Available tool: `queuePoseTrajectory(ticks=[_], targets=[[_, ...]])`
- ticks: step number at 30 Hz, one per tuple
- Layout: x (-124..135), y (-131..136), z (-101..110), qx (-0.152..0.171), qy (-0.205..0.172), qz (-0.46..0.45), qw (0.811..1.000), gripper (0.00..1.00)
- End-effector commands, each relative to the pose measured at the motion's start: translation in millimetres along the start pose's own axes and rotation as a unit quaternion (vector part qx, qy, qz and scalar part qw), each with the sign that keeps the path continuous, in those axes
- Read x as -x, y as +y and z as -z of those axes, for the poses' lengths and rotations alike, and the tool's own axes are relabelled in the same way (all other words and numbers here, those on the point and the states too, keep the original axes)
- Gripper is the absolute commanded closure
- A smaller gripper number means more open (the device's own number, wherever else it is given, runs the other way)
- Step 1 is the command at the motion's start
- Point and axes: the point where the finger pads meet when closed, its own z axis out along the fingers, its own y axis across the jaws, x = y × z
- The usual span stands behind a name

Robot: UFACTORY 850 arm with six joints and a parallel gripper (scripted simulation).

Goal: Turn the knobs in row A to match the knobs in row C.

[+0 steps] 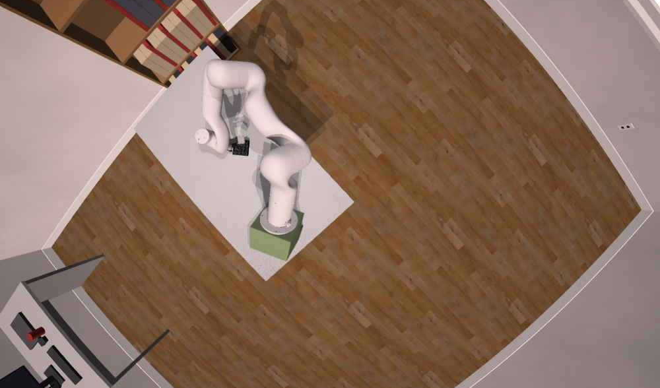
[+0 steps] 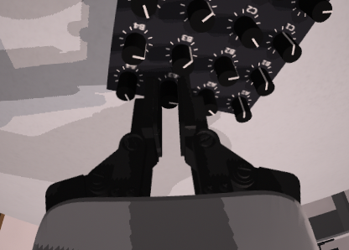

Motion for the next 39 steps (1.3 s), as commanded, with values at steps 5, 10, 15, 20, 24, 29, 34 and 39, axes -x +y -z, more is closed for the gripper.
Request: queuePoseTrajectory(ticks=[5, 10, 15, 20, 24, 29, 34, 39], targets=[[0.4, -0.4, 0.5, 0.000, 0.000, 0.081, 0.997, 0.92], [0.4, -0.4, 0.5, 0.000, 0.000, 0.127, 0.992, 0.92], [0.4, -0.4, 0.5, 0.000, 0.000, 0.178, 0.984, 0.92], [0.4, -0.4, 0.5, 0.000, 0.000, 0.237, 0.971, 0.92], [0.4, -0.4, 0.5, 0.000, 0.000, 0.282, 0.960, 0.92], [0.4, -0.4, 0.5, 0.000, 0.000, 0.315, 0.949, 0.92], [0.4, -0.4, 0.5, 0.000, 0.000, 0.370, 0.929, 0.92], [0.4, -0.4, 0.5, 0.000, 0.000, 0.413, 0.911, 0.92]])
